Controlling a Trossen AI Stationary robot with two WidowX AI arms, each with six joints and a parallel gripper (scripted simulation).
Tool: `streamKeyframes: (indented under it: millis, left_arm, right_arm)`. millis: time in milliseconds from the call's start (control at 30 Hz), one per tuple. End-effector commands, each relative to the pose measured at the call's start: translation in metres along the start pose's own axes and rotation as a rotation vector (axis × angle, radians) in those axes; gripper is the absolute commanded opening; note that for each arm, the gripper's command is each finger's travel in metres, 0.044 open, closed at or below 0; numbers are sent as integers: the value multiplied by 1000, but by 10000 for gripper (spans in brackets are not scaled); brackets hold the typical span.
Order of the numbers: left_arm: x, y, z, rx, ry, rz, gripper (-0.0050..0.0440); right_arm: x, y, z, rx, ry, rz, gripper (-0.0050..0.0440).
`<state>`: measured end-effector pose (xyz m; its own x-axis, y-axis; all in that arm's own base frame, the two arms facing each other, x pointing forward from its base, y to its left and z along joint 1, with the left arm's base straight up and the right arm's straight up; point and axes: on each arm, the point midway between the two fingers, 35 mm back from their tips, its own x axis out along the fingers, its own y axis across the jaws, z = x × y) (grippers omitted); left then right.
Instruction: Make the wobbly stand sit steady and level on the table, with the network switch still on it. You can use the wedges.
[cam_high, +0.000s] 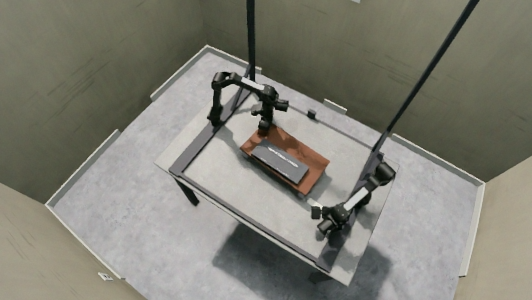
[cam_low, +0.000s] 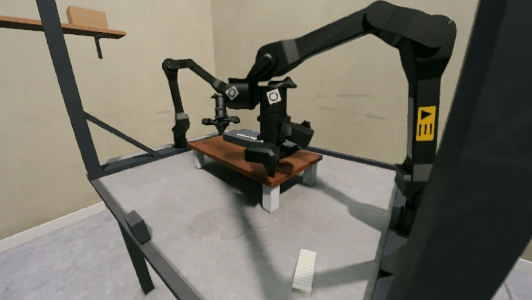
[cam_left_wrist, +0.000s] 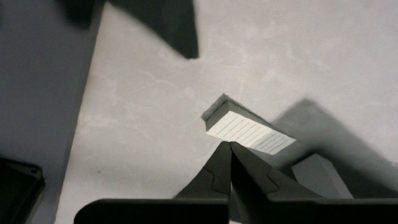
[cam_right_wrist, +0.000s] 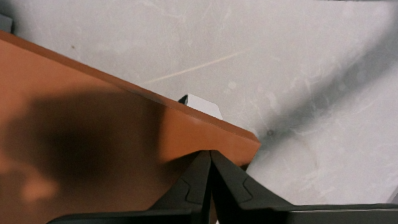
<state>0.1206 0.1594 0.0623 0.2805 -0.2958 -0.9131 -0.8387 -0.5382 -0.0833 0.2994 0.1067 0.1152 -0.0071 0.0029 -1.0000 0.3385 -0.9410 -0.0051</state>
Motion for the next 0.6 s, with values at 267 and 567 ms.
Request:
streamKeyframes:
  millis: [267, 567]
  left_arm:
    - [36, 15, 19, -107, 45, 30, -50]
    - [34, 12, 20, -104, 45, 24, -50]
  right_arm:
    - [5, 5, 0, 8, -10, 9, -50]
    - [5, 5, 0, 8, -10, 9, -50]
